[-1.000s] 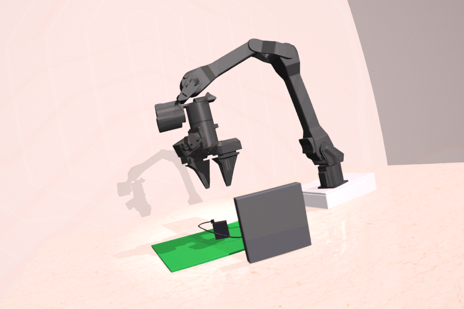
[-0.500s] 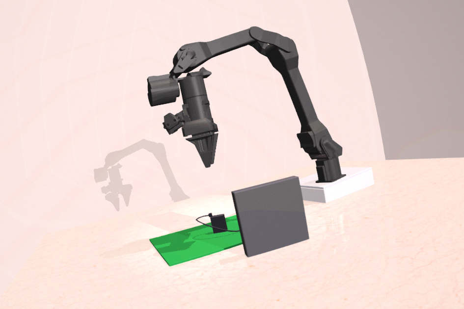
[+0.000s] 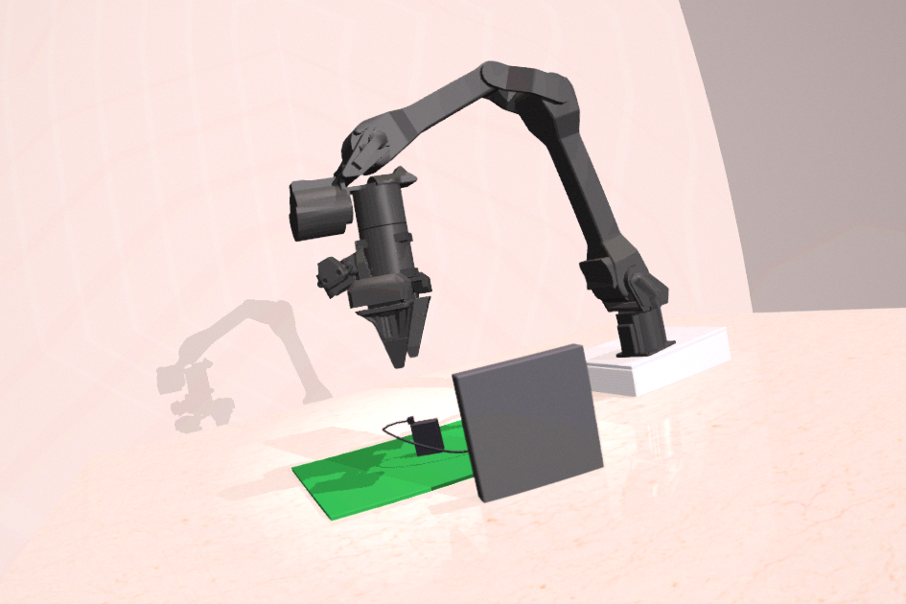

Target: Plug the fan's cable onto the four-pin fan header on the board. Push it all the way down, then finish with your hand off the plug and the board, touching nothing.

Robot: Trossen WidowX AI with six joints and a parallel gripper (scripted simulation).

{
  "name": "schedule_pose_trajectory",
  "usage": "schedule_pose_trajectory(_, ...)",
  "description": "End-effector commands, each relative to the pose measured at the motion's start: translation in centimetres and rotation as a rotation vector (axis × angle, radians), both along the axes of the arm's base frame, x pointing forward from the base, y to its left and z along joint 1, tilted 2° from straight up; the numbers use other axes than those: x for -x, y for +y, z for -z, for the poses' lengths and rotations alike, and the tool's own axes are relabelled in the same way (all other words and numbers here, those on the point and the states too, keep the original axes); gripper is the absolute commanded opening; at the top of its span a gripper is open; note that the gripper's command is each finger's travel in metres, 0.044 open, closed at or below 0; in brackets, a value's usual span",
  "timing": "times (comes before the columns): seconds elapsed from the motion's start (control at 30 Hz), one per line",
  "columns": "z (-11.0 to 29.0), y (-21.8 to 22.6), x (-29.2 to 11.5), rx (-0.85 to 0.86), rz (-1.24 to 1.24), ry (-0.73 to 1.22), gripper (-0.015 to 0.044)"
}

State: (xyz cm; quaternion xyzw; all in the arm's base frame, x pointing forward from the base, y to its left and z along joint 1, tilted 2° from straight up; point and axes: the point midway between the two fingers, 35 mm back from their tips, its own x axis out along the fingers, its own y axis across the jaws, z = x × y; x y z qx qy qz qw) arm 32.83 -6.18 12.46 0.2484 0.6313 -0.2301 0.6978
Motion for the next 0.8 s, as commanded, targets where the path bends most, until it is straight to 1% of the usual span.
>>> schedule_pose_trajectory(0.0,4.9,0.1,0.6,-0.002,0.005,0.034,0.0440)
schedule_pose_trajectory(0.3,5.4,0.1,0.6,-0.002,0.005,0.035,0.0440)
schedule_pose_trajectory(0.77,7.7,0.1,0.4,-0.002,0.005,0.035,0.0440)
